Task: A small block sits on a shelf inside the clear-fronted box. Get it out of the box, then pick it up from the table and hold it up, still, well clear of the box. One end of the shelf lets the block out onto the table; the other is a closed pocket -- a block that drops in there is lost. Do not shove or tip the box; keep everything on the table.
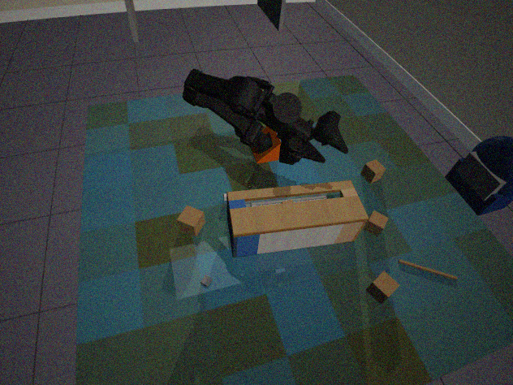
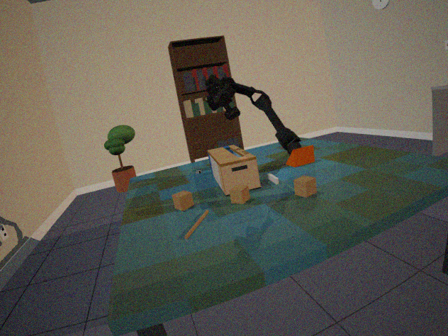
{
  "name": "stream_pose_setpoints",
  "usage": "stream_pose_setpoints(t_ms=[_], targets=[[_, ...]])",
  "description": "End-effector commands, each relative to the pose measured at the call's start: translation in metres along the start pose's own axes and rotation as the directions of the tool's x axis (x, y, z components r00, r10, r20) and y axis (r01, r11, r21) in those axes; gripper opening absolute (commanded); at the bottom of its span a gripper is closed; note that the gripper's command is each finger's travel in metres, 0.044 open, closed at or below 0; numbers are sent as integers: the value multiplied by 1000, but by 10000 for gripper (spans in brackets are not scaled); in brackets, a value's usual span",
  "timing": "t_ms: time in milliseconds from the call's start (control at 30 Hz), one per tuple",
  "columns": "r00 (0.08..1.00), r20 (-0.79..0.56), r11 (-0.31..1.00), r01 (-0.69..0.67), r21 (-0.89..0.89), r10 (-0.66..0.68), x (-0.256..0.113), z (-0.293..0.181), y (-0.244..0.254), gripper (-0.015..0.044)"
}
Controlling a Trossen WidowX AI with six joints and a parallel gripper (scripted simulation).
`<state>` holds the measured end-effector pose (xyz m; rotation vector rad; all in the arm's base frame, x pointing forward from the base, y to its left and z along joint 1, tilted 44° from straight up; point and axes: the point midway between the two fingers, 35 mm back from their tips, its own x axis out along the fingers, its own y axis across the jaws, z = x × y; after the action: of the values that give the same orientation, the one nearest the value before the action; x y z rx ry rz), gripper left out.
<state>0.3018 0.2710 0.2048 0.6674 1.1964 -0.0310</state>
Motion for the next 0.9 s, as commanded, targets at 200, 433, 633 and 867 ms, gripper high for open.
stream_pose_setpoints(t_ms=[200,433,633,867], targets=[[798,99,608,365,705,-595,-20,30,-153,400],[711,110,483,349,803,-695,-34,33,-180,400],[711,110,483,349,803,-695,-34,33,-180,400],[711,109,483,349,803,-695,-30,36,-186,400]])
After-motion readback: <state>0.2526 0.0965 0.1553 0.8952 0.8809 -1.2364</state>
